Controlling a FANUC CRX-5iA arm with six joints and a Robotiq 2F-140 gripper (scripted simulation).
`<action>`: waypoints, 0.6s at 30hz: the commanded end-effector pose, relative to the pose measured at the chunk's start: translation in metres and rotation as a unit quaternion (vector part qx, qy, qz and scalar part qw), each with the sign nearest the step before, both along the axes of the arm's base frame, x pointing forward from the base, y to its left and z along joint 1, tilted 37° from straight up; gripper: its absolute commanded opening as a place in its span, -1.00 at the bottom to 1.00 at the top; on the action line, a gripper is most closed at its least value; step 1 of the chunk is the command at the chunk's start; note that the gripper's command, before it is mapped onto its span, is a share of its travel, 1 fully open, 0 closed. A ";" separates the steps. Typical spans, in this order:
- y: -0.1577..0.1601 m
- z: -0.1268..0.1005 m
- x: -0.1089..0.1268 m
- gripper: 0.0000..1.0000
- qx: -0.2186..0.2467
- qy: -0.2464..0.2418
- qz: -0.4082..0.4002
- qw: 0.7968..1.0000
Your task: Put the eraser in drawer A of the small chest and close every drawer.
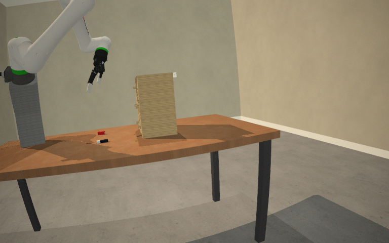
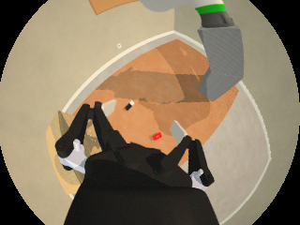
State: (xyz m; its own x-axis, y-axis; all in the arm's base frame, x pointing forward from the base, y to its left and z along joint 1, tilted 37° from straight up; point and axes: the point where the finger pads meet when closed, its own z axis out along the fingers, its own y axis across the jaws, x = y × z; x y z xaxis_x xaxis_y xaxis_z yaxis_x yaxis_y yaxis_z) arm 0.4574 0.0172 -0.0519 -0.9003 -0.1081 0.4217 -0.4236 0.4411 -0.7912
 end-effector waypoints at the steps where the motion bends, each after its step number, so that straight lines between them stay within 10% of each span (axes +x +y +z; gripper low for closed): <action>1: -0.008 0.028 0.000 1.00 0.045 -0.049 -0.002 0.998; 18: -0.045 0.129 -0.009 1.00 0.192 -0.219 -0.048 0.955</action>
State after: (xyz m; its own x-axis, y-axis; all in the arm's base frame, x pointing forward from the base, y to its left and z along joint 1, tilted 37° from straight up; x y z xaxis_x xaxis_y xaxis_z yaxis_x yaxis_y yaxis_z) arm 0.4496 -0.0201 0.0514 -0.9943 -0.0965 0.0448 -0.0999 0.7021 -0.7050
